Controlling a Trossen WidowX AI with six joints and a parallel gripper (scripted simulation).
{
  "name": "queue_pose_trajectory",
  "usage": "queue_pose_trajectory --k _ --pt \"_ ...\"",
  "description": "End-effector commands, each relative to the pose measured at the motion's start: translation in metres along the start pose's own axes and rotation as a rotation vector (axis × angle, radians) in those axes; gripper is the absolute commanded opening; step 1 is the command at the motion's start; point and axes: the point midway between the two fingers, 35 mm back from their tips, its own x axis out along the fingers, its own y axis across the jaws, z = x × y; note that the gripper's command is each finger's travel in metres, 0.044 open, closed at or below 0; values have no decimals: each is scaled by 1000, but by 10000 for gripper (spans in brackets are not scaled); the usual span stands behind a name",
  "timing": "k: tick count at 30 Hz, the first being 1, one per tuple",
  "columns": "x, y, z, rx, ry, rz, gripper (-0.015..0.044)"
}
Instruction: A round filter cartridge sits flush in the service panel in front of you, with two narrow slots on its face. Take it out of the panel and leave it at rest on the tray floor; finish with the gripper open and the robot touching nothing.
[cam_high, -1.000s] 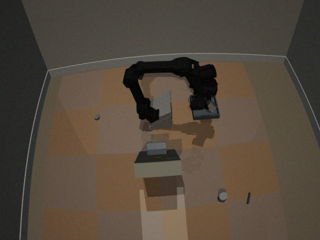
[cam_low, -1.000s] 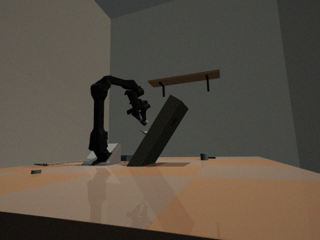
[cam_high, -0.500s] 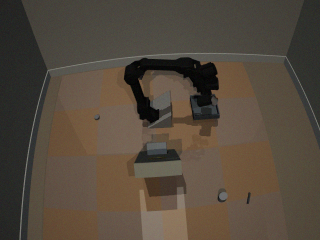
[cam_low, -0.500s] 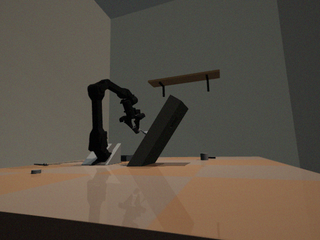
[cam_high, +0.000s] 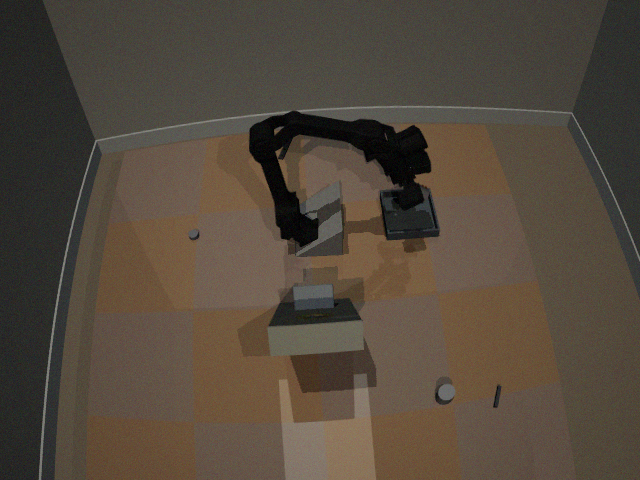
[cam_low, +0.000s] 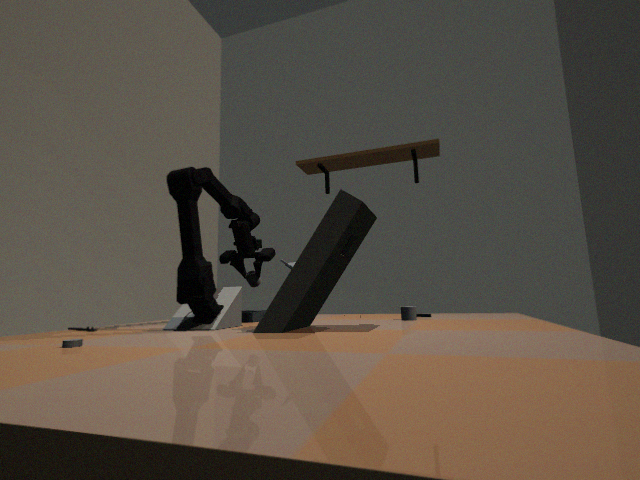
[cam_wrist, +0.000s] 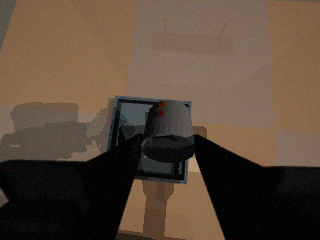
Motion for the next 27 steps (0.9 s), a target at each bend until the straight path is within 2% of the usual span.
queue_pose_trajectory --k 1,10,23,27 --pt "13 19 -9 -70 -7 42 0" --pt "24 29 -18 -111 -5 65 0" --pt "81 29 -50 -111 -5 66 0" --pt "86 29 -54 -111 -5 66 0"
